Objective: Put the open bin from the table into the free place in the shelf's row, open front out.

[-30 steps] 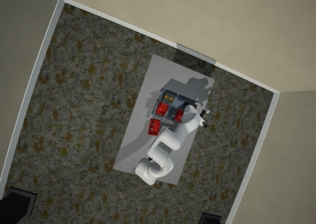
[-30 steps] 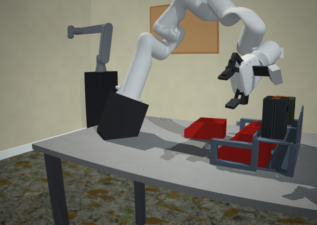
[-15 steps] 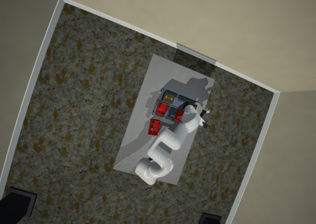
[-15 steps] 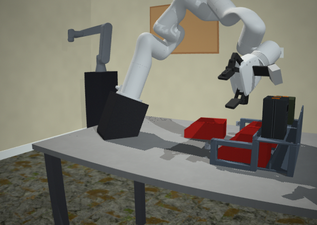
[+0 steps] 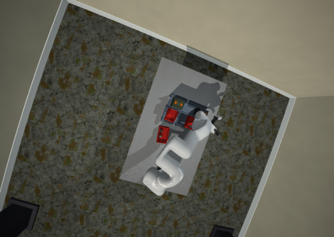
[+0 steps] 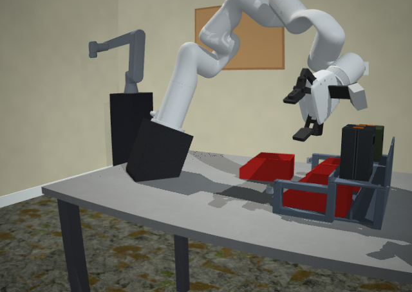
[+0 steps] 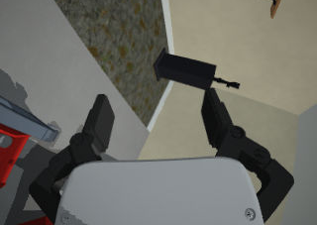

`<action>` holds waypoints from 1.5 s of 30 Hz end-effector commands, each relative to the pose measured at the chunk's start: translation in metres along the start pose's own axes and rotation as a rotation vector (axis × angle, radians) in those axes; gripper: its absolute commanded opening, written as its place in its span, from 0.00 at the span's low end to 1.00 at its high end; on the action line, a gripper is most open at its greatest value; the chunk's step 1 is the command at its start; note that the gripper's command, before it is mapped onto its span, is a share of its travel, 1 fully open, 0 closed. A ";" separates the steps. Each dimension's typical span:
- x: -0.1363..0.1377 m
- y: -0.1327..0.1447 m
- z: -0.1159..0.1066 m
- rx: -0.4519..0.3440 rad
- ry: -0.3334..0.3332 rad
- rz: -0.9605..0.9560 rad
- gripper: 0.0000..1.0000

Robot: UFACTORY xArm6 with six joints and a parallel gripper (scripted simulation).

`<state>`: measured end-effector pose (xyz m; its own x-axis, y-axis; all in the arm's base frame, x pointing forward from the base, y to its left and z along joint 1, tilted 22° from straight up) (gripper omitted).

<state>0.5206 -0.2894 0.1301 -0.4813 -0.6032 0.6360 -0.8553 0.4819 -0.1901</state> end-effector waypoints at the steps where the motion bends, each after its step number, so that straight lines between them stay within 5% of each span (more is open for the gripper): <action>1: 0.001 -0.001 -0.001 0.003 -0.001 0.004 1.00; 6: 0.001 -0.001 -0.001 0.003 -0.001 0.004 1.00; 11: 0.050 -0.009 -0.026 0.003 -0.001 0.004 1.00; 45: 0.047 -0.008 -0.025 0.003 0.000 0.004 1.00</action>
<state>0.5084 -0.3069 0.1831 -0.4818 -0.6030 0.6358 -0.8551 0.4820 -0.1909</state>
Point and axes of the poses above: the point where the finger pads meet when closed, its own z axis out along the fingers, its own x axis across the jaws, y = z × x, the point moved 3 cm from there along -z, back along the fingers, and after that the axes turned 12 degrees about z, right-handed, at the moved point
